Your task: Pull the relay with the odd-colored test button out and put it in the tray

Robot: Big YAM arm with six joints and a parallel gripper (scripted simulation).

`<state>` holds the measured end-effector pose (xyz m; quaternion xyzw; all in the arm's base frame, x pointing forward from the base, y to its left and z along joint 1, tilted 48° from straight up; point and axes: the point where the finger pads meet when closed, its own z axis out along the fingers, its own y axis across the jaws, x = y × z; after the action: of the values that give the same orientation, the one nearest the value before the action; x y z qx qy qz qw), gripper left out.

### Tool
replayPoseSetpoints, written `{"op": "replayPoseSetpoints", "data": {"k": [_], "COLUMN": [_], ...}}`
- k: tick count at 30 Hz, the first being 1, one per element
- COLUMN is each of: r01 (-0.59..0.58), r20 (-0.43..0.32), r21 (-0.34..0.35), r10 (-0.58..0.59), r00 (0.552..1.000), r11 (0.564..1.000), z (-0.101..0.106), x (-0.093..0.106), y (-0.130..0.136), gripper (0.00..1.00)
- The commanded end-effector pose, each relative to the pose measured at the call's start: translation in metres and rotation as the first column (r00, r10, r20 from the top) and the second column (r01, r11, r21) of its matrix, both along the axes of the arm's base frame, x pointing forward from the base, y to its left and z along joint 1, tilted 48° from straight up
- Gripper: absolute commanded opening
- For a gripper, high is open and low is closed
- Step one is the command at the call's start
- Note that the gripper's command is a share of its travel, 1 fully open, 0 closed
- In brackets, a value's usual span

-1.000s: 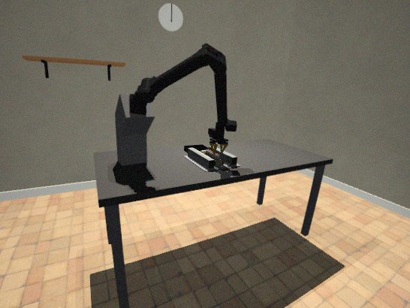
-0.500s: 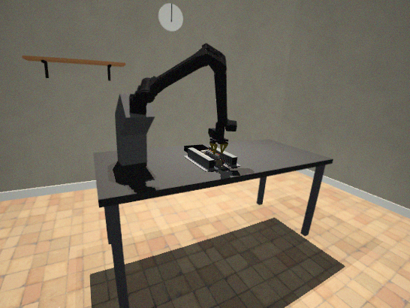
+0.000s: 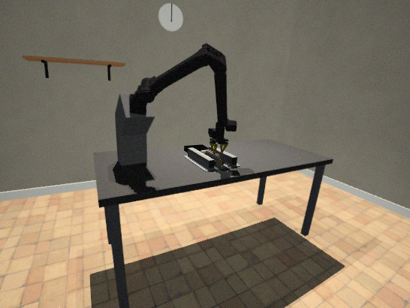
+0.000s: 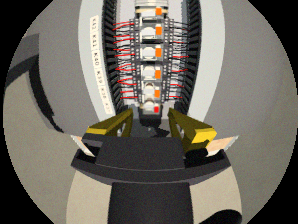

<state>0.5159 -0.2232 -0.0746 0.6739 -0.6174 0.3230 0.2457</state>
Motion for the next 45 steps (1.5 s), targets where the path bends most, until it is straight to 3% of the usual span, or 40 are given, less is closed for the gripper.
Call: {"op": "replayPoseSetpoints", "data": {"k": [1, 45], "r01": [-0.005, -0.001], "r20": [0.028, 0.027], "r21": [-0.004, -0.004], "r10": [0.006, 0.002], "r00": [1.000, 1.000], "r11": [1.000, 1.000], "z": [0.0156, 0.0168], "x": [0.0074, 0.0106], "y": [-0.0022, -0.0052], "gripper": [0.59, 0.59]}}
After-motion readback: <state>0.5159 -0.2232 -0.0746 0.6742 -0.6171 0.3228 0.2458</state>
